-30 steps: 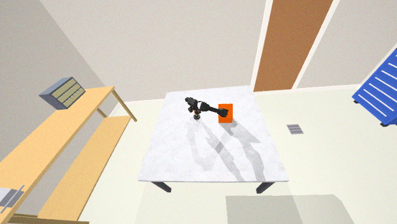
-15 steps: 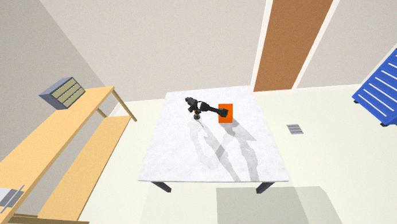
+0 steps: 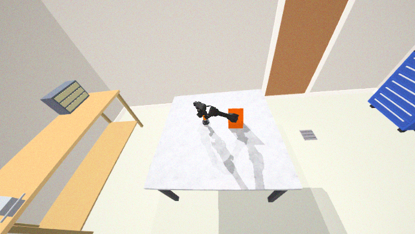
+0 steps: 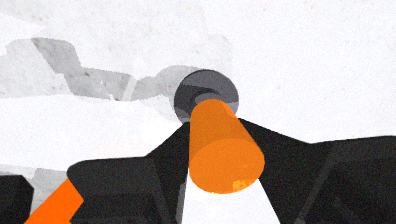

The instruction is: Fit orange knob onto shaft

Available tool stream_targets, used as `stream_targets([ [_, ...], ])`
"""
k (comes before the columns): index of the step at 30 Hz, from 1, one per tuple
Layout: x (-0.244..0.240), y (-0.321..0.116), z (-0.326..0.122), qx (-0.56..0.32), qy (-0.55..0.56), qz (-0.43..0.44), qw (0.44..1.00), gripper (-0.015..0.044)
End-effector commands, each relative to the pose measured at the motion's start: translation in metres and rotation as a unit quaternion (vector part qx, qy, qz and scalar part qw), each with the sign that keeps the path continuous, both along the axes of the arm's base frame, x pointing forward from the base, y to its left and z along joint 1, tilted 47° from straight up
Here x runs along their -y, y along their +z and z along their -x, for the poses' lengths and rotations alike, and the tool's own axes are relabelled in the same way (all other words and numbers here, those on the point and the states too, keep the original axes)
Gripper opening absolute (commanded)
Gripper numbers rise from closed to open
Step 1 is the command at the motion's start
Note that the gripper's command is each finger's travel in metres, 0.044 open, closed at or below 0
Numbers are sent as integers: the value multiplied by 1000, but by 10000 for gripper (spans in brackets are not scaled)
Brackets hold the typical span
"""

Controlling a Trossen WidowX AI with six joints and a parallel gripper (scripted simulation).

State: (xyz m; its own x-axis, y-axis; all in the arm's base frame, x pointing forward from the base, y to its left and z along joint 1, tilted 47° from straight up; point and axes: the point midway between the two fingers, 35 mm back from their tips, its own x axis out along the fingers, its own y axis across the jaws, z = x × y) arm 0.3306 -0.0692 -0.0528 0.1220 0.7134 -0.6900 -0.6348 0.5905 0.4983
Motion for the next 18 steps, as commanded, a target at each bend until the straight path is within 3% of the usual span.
stream_targets([
  [1,2,0,-5,9,3,4,1000,0],
  [18,3,0,-5,9,3,4,1000,0],
])
